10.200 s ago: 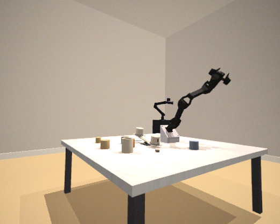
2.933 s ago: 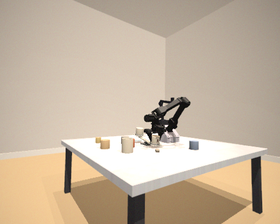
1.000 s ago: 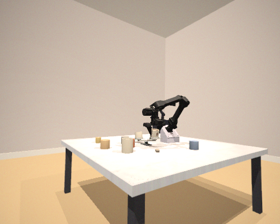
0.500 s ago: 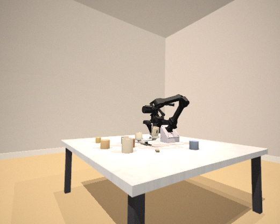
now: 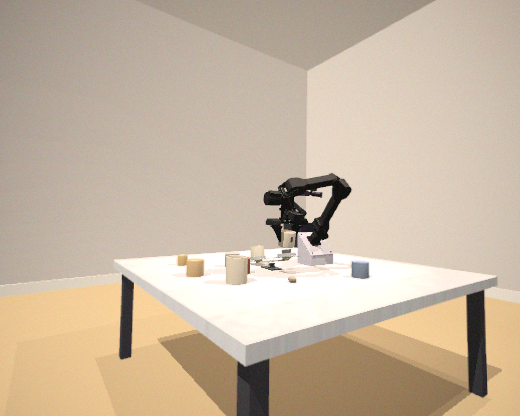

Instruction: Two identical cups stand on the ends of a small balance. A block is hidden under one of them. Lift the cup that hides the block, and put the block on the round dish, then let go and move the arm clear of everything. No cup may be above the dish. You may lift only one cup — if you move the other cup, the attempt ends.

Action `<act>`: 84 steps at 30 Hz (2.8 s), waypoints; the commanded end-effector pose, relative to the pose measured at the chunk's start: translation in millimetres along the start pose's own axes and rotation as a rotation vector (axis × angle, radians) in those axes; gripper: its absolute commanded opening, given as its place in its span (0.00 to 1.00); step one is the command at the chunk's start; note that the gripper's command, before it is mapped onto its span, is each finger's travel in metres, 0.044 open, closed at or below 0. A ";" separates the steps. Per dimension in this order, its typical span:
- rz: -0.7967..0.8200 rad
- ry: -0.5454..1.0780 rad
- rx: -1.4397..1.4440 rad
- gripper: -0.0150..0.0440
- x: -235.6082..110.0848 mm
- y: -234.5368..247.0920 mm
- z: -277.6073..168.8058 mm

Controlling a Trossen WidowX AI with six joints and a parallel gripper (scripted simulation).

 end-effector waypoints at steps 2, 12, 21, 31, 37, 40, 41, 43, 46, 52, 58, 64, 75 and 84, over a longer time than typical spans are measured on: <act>-0.009 -0.001 -0.005 0.25 -8.9 -0.6 0.1; -0.009 -0.004 -0.005 0.25 -21.8 1.4 0.6; -0.009 -0.007 -0.005 0.25 -33.3 3.6 1.3; 0.000 -0.009 0.001 0.25 -33.0 5.2 1.6; 0.000 -0.009 0.001 0.25 -33.0 5.2 1.6; 0.000 -0.009 0.001 0.25 -33.0 5.2 1.6; 0.000 -0.009 0.001 0.25 -33.0 5.2 1.6; 0.000 -0.009 0.001 0.25 -33.0 5.2 1.6; 0.000 -0.009 0.001 0.25 -33.0 5.2 1.6; 0.000 -0.009 0.001 0.25 -33.0 5.2 1.6; 0.000 -0.009 0.001 0.25 -33.0 5.2 1.6; 0.000 -0.009 0.001 0.25 -33.0 5.2 1.6; 0.000 -0.009 0.001 0.25 -33.0 5.2 1.6; 0.003 0.005 0.000 0.25 -20.0 11.3 16.8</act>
Point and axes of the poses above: the point midway between the two fingers, 35 mm back from their tips, its own x axis out along the fingers, its own y axis across the jaws, z = x × y, the point moved 7 cm from there along -x, back along the fingers, and after that the axes turned 7 degrees about -x, right-handed, at the moved point
